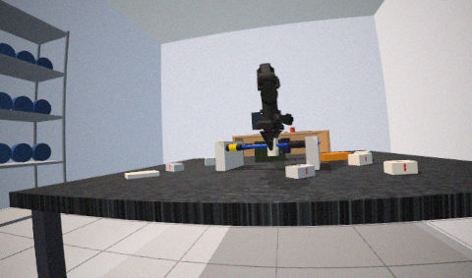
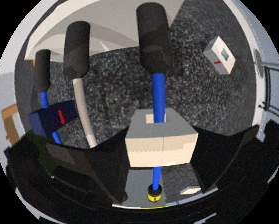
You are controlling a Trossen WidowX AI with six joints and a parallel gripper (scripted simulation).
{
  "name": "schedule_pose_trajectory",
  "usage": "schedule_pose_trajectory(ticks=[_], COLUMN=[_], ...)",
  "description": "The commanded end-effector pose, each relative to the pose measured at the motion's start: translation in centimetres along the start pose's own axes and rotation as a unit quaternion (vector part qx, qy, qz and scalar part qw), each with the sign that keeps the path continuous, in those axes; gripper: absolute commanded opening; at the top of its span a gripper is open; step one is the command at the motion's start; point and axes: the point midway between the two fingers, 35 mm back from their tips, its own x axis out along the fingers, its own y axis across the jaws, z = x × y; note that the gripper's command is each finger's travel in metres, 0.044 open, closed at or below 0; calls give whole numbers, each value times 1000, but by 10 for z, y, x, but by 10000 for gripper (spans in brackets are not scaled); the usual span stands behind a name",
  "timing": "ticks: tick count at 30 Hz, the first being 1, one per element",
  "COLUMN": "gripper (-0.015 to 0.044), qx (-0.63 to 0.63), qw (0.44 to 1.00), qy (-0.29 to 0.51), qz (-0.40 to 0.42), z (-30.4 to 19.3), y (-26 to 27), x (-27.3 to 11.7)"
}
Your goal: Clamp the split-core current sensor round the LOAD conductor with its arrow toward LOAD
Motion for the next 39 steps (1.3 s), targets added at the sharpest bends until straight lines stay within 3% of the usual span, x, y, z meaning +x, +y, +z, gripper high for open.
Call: schedule_pose_trajectory(ticks=[1, 21, 31, 39], gripper=[0, 0, 253, 253], qx=[0, 0, 0, 0], qw=[1000, 1000, 1000, 1000], qy=[0, 0, 0, 0], qz=[0, 0, -1, -1], z=[0, 0, 0, 0], y=[0, -1, -1, -1], x=[0, 5, 1, 1])
